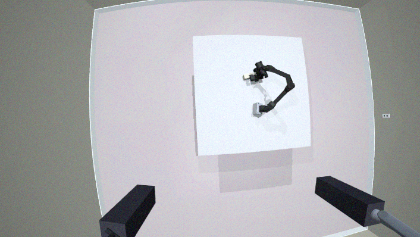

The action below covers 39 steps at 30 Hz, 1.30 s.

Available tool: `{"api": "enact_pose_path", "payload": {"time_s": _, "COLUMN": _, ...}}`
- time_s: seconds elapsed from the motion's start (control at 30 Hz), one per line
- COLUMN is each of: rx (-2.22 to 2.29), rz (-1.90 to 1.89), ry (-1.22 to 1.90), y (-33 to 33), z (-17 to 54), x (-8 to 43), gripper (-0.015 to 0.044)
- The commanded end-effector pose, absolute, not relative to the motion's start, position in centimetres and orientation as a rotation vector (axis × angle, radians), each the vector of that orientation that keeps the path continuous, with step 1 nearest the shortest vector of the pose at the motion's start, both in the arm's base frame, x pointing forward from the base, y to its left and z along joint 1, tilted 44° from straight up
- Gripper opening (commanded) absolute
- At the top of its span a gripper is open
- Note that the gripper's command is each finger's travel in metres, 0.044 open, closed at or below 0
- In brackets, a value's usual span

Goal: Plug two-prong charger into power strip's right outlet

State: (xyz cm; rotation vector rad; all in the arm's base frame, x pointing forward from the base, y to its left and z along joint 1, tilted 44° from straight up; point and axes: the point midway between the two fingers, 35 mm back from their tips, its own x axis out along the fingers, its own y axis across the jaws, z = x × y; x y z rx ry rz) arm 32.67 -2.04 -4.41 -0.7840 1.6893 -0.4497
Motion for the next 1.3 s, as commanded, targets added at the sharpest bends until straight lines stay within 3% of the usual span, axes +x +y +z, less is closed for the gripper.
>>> {"api": "enact_pose_path", "payload": {"time_s": 0.0, "rx": -0.775, "rz": -0.454, "ry": 1.667, "y": -2.01, "z": -4.46, "x": 33.39, "gripper": 0.0000}}
{"api": "enact_pose_path", "payload": {"time_s": 1.07, "rx": -0.786, "rz": -0.450, "ry": 1.695, "y": -2.03, "z": -4.37, "x": 32.72, "gripper": 0.0000}}
{"api": "enact_pose_path", "payload": {"time_s": 1.27, "rx": -0.786, "rz": -0.450, "ry": 1.695, "y": -2.03, "z": -4.37, "x": 32.72, "gripper": 0.0157}}
